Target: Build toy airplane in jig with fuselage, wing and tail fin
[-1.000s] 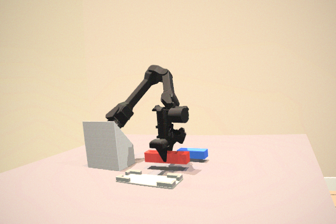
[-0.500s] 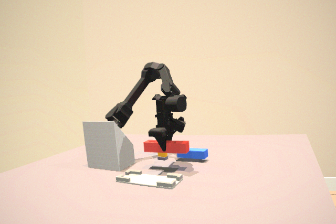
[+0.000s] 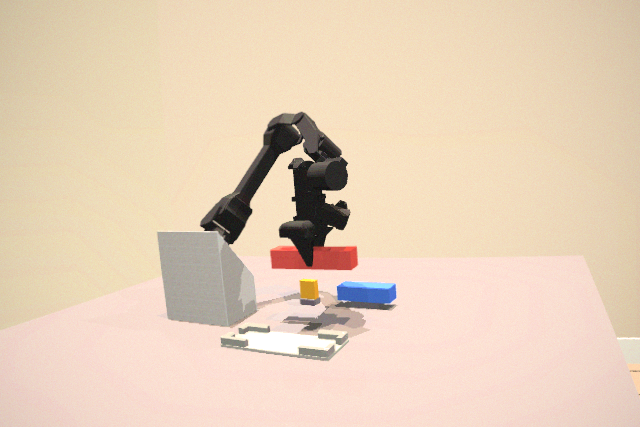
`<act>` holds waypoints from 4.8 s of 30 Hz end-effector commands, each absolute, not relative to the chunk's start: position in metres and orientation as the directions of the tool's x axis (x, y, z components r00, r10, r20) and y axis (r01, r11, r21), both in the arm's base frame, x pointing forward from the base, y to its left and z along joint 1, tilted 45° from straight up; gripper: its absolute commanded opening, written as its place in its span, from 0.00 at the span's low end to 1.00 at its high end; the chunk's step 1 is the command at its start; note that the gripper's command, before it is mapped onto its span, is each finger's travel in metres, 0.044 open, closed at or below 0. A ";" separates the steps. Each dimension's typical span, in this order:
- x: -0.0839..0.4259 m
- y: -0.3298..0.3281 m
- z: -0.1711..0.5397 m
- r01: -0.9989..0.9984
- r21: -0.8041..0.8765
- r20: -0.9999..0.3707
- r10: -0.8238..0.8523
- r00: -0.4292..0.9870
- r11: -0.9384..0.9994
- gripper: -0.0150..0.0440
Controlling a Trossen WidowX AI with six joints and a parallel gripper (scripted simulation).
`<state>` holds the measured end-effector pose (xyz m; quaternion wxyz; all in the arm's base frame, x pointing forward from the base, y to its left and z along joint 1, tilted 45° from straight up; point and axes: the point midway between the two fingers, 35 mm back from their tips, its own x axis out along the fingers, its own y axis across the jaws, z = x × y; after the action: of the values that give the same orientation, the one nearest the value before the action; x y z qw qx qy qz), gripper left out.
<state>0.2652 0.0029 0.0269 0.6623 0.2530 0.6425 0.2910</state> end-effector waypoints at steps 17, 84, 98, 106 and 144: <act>0.273 -0.022 -0.007 -0.026 0.704 -0.710 0.704 0.009 0.710 0.25; 0.266 -0.053 -0.122 0.075 0.701 -0.711 0.703 0.010 0.709 0.58; 0.266 -0.037 -0.139 0.075 0.702 -0.711 0.704 0.010 0.708 0.58; 0.265 -0.031 -0.145 0.075 0.703 -0.710 0.704 0.010 0.707 0.58; 0.266 -0.033 -0.144 0.072 0.699 -0.714 0.701 0.008 0.711 1.00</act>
<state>0.2655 -0.0327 -0.1441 0.6469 0.2924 0.6612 0.2427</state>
